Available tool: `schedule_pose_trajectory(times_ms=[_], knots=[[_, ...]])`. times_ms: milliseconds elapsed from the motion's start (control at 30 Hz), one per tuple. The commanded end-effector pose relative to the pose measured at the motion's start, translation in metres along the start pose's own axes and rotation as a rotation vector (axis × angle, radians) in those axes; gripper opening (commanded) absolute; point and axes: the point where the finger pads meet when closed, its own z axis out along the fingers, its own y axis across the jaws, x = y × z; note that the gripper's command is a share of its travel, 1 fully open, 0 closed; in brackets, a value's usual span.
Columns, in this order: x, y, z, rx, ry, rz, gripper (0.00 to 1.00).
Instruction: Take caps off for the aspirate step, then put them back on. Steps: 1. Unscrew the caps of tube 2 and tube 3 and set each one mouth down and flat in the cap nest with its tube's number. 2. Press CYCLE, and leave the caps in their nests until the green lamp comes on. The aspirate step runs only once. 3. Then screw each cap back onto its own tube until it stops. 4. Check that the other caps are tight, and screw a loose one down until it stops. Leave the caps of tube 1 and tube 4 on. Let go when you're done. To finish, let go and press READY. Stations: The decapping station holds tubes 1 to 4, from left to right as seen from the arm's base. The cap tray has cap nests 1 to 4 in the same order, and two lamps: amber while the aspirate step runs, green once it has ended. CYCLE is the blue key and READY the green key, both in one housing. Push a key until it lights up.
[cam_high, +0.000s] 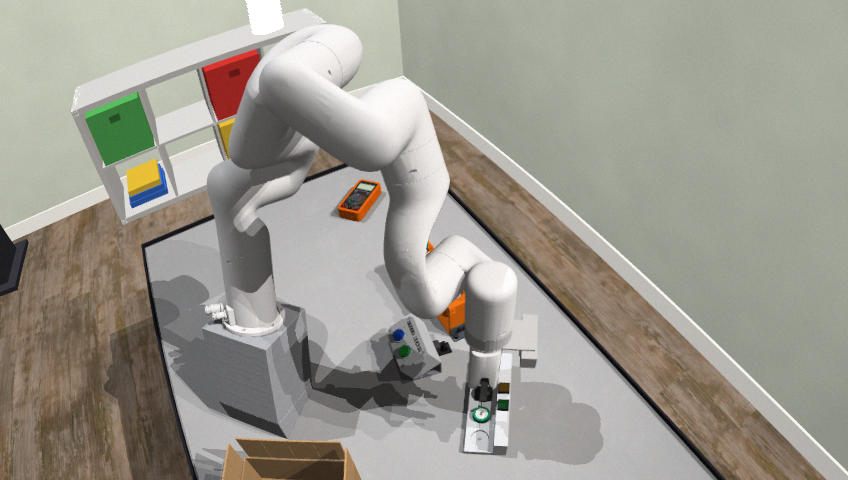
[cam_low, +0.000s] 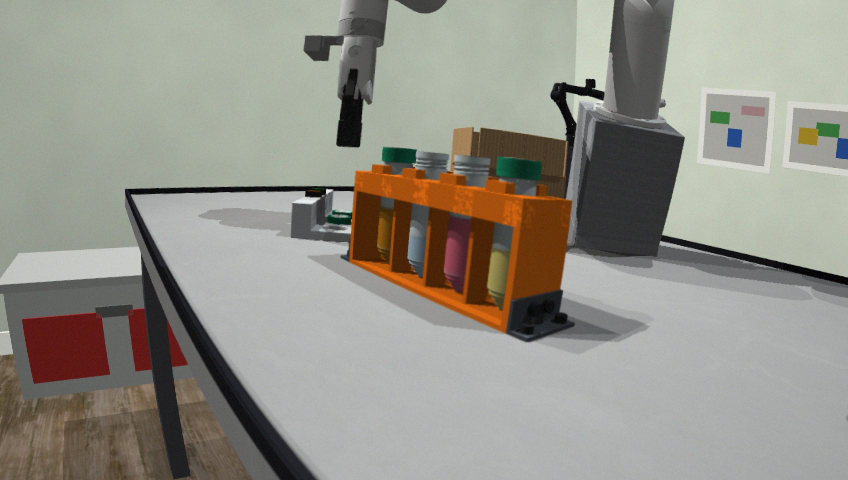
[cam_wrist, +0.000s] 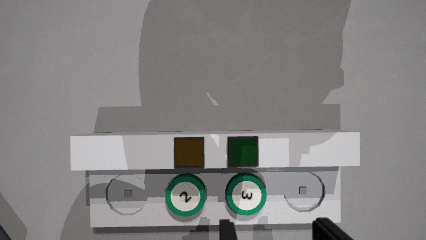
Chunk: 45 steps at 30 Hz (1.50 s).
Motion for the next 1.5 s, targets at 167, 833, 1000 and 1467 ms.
schedule_pose_trajectory(times_ms=[167, 833, 1000, 1467], knots=[[0.002, 0.001, -0.036, -0.001, 0.005, 0.0, 0.46], [-0.055, -0.047, -0.019, -0.075, -0.045, 0.726, 0.0], [-0.067, -0.057, -0.015, -0.097, -0.059, 0.911, 0.0], [-0.129, -0.108, 0.004, -0.121, -0.076, 1.137, 0.0]])
